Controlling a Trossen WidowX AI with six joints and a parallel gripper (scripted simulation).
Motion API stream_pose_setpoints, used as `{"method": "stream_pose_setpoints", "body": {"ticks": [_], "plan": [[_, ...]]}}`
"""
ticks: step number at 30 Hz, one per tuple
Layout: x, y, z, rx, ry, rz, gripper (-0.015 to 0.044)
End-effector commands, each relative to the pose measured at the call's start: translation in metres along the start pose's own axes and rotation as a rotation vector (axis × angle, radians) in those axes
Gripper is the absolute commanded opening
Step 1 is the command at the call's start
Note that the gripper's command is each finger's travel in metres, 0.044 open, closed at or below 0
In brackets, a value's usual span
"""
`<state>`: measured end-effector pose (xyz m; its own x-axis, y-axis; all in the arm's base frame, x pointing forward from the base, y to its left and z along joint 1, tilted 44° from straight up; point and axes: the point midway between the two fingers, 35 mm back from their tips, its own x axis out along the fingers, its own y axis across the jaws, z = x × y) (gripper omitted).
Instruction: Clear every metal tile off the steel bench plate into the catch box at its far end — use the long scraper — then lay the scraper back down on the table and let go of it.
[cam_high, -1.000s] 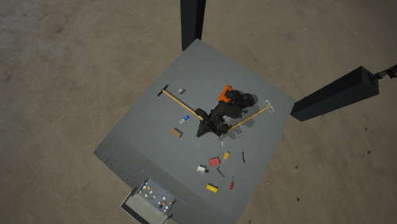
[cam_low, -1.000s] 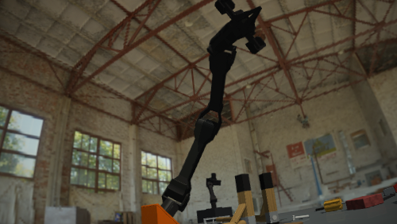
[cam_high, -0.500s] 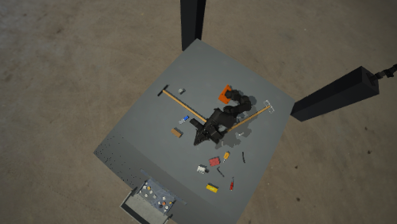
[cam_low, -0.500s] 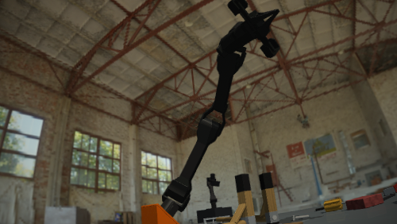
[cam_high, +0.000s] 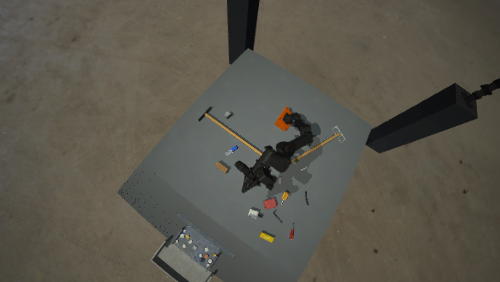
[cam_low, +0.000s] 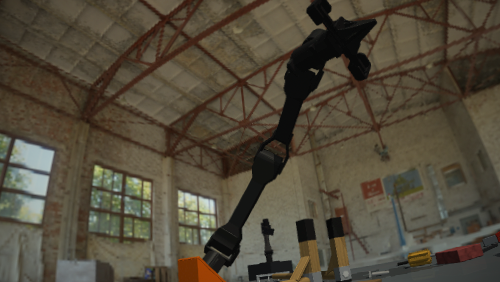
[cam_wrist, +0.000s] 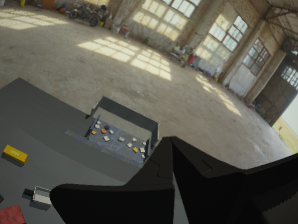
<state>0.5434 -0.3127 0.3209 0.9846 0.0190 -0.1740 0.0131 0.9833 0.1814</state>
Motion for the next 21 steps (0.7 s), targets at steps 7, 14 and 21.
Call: {"method": "stream_pose_setpoints", "body": {"ticks": [7,14,21], "plan": [[0.024,0.019,-0.013,0.073,0.011,0.034,0.0000],[0.042,0.036,-0.023,0.127,0.022,0.065,0.0000],[0.059,0.054,-0.033,0.180,0.035,0.094,0.0000]]}}
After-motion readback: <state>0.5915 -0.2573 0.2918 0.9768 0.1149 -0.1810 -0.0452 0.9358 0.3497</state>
